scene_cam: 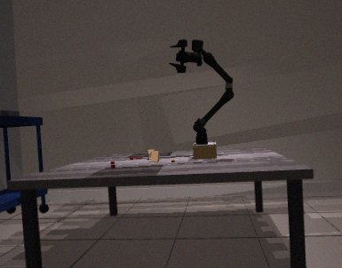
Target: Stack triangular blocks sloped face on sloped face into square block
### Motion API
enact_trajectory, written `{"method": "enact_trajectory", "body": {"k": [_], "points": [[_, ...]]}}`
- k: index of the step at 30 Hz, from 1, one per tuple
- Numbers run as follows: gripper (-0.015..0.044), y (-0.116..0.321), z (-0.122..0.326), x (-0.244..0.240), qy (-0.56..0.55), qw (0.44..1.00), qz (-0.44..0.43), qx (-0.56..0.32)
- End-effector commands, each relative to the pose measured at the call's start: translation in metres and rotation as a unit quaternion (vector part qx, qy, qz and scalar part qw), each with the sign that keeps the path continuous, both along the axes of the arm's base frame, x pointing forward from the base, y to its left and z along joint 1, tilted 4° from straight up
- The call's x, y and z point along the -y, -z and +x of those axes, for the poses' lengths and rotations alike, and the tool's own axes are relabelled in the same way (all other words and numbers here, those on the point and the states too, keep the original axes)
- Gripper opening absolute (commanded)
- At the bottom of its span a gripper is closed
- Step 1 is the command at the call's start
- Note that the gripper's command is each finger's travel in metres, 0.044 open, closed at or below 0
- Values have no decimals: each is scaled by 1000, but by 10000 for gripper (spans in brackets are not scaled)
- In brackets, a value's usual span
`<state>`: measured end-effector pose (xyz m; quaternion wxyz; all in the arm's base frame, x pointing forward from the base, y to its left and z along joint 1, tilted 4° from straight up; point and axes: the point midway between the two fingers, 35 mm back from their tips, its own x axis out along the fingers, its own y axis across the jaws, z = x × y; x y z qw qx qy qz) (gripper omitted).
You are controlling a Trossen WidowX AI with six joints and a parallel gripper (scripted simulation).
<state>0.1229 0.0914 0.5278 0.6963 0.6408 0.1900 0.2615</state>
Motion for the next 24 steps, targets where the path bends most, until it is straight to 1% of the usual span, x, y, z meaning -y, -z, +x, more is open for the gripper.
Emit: {"method": "enact_trajectory", "body": {"k": [1,3,9,13,24], "points": [[440,23,38,4,17,997,-80,2],[440,35,65,4,17,994,-104,2],[440,83,117,13,13,967,-253,15],[440,125,150,20,-11,931,-364,25],[440,207,192,37,-98,838,-534,53]]}}
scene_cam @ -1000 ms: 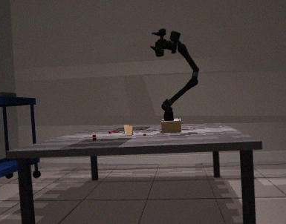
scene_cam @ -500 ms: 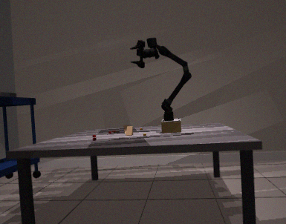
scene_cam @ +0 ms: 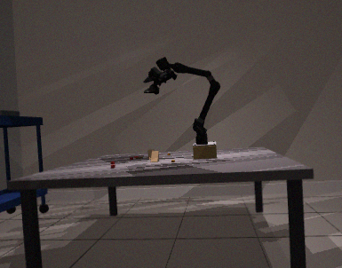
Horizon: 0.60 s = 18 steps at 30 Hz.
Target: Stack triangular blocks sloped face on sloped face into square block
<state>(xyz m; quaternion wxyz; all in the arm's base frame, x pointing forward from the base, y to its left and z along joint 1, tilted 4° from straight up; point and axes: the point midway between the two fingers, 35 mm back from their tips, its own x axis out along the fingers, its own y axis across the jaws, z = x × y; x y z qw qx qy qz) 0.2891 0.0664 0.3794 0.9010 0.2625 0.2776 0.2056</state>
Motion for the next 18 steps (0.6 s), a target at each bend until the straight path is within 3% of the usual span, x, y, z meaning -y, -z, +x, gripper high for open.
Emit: {"method": "enact_trajectory", "body": {"k": [1,18], "points": [[440,67,29,13,-70,987,-142,-10],[440,202,42,38,-310,882,-354,-5]]}}
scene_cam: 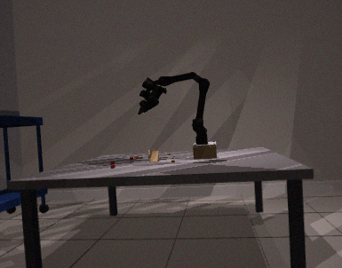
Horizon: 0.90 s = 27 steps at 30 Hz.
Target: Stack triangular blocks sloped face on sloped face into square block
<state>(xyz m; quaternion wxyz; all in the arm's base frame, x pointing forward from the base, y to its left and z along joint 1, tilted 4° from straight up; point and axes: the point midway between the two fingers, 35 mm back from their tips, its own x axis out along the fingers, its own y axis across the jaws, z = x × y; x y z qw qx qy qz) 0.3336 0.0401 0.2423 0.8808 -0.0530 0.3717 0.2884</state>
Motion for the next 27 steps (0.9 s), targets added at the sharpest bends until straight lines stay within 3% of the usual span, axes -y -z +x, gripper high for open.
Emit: {"method": "enact_trajectory", "body": {"k": [1,18,27], "points": [[440,73,-3,13,-141,985,-100,-20],[440,188,-48,27,-456,874,-169,-14],[440,190,-50,27,-463,870,-168,-12]]}}
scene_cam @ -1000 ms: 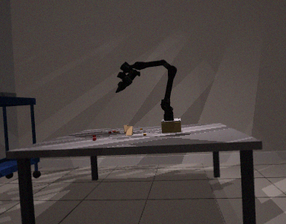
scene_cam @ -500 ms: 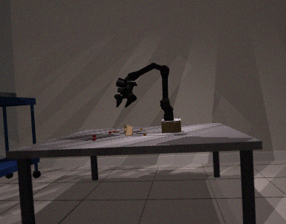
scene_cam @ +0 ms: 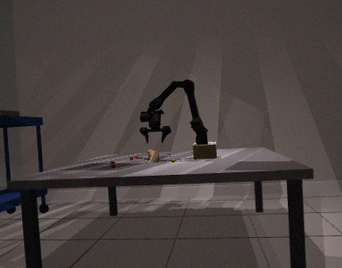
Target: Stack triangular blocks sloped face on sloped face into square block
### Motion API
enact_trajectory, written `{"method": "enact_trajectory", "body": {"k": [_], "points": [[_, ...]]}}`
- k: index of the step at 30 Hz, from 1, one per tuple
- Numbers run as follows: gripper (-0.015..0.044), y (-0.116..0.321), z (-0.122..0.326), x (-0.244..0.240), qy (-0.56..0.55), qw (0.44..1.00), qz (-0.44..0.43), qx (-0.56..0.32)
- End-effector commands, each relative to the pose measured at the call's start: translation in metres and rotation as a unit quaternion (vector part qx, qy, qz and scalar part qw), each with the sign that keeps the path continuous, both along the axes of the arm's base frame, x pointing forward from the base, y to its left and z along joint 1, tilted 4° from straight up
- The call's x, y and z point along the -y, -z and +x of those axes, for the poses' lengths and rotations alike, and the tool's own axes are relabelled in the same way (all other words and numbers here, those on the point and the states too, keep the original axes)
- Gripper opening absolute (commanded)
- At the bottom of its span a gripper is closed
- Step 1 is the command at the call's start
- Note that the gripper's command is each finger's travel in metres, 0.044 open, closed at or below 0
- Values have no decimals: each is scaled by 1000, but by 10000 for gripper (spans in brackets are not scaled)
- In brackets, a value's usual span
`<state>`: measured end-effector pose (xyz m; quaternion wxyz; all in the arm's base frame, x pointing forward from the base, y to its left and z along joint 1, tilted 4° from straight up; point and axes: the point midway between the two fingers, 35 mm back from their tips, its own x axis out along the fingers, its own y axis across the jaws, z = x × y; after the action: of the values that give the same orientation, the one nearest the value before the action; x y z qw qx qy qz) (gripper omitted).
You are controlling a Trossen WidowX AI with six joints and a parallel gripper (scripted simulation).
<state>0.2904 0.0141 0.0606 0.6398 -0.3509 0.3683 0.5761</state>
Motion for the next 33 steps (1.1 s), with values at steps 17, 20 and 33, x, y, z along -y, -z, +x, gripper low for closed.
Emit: {"method": "enact_trajectory", "body": {"k": [17,20,33], "points": [[440,24,-3,-7,-33,999,-2,-1],[440,28,-2,-9,-33,999,-2,-1],[440,47,0,-19,-33,999,-2,-1]]}}
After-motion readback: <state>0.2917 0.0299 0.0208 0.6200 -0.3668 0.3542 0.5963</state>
